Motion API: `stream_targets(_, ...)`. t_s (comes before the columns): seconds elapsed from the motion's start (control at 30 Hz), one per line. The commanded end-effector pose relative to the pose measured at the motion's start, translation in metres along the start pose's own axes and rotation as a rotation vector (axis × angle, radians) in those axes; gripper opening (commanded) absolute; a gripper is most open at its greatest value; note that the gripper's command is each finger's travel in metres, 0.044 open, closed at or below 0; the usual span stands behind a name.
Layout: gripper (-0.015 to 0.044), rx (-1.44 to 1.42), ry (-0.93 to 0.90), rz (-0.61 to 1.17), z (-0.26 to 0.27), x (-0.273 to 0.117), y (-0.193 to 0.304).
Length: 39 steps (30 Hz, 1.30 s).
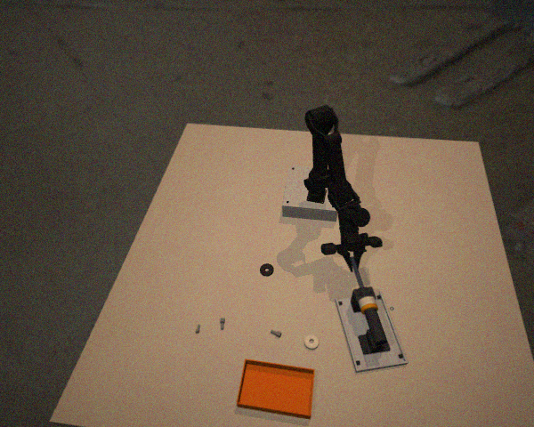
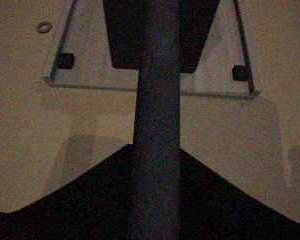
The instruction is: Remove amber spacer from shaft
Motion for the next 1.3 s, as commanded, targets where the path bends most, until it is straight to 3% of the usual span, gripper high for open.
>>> stream_targets(0.0, 0.0, 0.003, 0.003, 0.0, -0.0004, -0.0006, 0.0006)
stream_targets(1.27, 0.0, 0.003, 0.003, 0.0, 0.0001, -0.004, 0.004)
Point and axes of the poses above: the point midway between the two fingers, 35 mm back from their tips, its own x axis out along the fingers, its own z axis across the jaws, y = z × x, the point moved 3 cm from there along -x, back along the fingers, and after that the axes turned 7 degrees about -x, right-handed, at the moved point
